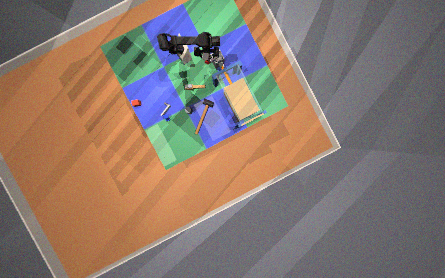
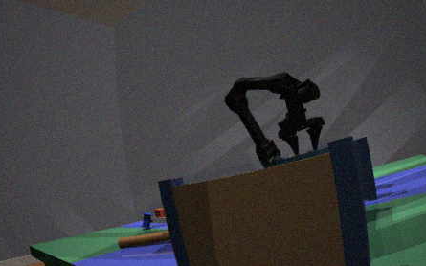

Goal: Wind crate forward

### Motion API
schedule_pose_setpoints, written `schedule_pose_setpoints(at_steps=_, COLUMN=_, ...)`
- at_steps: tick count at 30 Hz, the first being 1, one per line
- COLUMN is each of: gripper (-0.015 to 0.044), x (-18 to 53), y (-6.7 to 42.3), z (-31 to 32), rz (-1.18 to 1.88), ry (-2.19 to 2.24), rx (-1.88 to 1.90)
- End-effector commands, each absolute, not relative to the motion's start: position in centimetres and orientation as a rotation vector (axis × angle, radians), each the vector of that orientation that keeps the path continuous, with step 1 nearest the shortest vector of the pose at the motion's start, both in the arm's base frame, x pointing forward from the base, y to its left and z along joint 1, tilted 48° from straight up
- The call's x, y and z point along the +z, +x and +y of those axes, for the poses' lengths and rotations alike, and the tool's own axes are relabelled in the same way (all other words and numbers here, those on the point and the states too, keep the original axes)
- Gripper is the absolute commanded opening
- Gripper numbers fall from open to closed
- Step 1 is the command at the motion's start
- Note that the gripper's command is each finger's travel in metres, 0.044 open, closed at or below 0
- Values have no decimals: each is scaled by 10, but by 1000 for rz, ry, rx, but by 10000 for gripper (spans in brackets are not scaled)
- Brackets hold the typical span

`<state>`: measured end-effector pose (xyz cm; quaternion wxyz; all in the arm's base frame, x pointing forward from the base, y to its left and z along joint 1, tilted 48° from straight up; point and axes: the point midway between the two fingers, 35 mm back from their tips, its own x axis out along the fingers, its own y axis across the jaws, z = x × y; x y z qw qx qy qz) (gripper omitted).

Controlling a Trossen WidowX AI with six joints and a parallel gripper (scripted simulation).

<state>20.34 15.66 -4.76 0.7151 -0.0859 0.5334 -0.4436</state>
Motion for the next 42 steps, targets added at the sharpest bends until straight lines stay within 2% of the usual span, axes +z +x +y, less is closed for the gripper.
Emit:
schedule_pose_setpoints(at_steps=1, gripper=440, x=-52, y=205, z=151, rz=1179, ry=-195, rx=-981)
schedule_pose_setpoints(at_steps=29, gripper=440, x=-78, y=204, z=119, rz=1177, ry=-197, rx=-983)
schedule_pose_setpoints(at_steps=42, gripper=99, x=-77, y=203, z=122, rz=1180, ry=-192, rx=-986)
